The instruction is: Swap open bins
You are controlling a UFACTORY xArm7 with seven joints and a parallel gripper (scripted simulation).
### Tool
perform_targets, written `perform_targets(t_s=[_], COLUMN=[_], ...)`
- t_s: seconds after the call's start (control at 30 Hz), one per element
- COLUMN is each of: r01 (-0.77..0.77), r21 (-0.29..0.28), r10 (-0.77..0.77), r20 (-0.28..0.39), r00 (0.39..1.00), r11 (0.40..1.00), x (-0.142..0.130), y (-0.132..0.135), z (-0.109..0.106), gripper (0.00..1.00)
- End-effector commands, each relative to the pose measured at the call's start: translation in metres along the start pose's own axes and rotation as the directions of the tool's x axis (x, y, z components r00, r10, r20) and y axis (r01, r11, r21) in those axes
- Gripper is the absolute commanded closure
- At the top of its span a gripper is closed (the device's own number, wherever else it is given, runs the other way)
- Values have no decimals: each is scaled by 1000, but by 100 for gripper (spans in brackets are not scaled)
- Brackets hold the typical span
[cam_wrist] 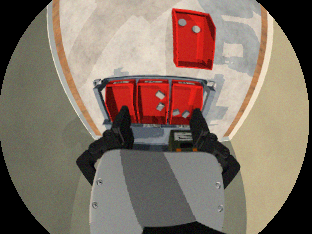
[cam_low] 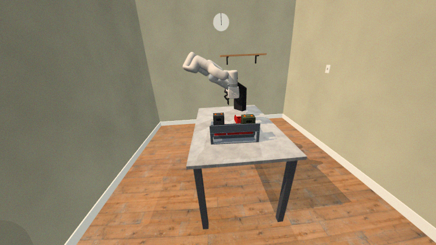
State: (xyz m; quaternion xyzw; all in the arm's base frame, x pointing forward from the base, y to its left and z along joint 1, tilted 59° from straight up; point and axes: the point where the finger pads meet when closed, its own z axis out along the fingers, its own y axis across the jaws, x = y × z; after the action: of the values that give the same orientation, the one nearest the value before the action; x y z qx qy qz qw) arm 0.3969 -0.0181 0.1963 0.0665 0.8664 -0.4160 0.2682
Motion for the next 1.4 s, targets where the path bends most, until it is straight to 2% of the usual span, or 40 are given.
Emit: perform_targets(t_s=[0.0, 1.03, 1.07, 1.37], r01=[0, 0, 0, 0], r21=[-2, -2, -2, -2], r10=[0, 0, 0, 0], r20=[3, 3, 3, 3], r00=[1000, 1000, 1000, 1000], r11=[1000, 1000, 1000, 1000], x=[-1, -1, -1, -1], y=[1, 1, 1, 1], z=[-1, -1, -1, -1], gripper=[0, 0, 100, 100])
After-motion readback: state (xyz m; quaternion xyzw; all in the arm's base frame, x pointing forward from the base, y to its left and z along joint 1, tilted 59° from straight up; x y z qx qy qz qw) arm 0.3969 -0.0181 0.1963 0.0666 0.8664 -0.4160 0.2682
